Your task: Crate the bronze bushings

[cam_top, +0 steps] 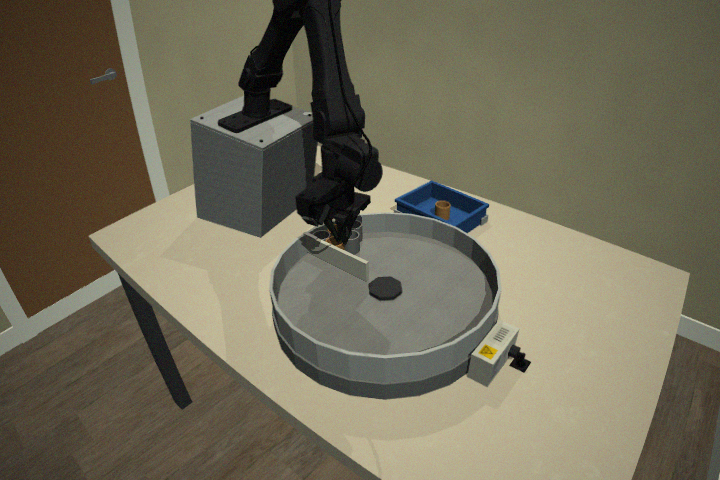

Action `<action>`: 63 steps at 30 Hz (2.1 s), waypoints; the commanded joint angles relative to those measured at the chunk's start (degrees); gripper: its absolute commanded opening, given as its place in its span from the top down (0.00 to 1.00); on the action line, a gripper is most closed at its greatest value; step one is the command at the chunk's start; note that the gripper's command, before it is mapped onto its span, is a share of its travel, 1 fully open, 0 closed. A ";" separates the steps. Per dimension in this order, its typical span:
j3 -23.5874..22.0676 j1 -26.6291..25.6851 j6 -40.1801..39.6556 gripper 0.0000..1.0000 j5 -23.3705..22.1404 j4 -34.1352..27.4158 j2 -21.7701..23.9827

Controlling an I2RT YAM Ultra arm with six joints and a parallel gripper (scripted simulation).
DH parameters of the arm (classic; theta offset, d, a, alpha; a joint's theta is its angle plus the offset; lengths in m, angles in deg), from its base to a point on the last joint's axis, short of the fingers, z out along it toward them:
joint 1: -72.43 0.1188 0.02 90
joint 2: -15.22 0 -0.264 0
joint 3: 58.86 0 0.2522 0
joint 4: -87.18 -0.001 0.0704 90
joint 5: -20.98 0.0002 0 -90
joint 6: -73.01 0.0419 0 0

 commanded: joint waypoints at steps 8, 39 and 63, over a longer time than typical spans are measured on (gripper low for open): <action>1.65 0.07 0.38 0.87 0.69 -0.74 0.89; -1.54 -0.63 -0.16 0.87 0.66 0.88 1.83; -1.54 -0.63 -0.16 0.87 0.66 0.91 1.83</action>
